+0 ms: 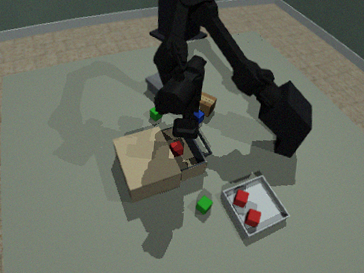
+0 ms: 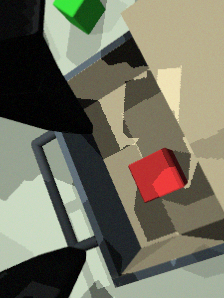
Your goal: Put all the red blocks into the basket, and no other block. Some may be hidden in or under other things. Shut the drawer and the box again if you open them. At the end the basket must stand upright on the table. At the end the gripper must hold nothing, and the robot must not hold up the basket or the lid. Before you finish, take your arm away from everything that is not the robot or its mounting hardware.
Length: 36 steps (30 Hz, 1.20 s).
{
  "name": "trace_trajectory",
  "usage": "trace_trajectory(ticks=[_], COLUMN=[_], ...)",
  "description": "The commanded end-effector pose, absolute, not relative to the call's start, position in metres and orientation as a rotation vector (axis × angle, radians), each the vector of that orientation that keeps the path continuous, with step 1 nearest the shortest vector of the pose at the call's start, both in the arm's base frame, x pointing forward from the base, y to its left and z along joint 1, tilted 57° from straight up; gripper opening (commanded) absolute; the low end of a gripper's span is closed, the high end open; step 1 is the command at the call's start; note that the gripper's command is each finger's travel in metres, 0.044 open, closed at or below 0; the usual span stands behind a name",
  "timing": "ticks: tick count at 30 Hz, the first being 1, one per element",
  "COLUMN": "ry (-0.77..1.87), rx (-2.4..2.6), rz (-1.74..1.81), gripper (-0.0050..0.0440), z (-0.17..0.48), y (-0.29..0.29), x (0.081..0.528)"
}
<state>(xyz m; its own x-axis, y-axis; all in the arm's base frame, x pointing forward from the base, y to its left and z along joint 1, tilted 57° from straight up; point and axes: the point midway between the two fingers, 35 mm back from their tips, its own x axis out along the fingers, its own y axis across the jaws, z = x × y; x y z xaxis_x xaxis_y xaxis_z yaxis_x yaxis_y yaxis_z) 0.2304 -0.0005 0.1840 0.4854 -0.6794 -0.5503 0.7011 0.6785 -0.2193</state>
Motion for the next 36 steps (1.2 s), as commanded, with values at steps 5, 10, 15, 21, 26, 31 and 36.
trace_trajectory(ticks=[5,10,15,21,26,31,36], ry=[0.844,0.844,0.844,0.844,0.844,0.844,0.844], rx=[-0.408,-0.408,-0.408,-0.408,-0.408,-0.408,-0.408], rz=[-0.661,-0.661,-0.661,-0.661,-0.661,-0.661,-0.661], gripper=[0.0262,0.0262,0.0262,0.0262,0.0262,0.0262,0.0262], z=[0.197,0.197,0.183,0.168,0.150,0.150,0.147], y=[-0.002,-0.002,-0.020,-0.038,-0.061,-0.061,-0.064], x=[0.242,0.242,0.255,0.268,0.284,0.284,0.286])
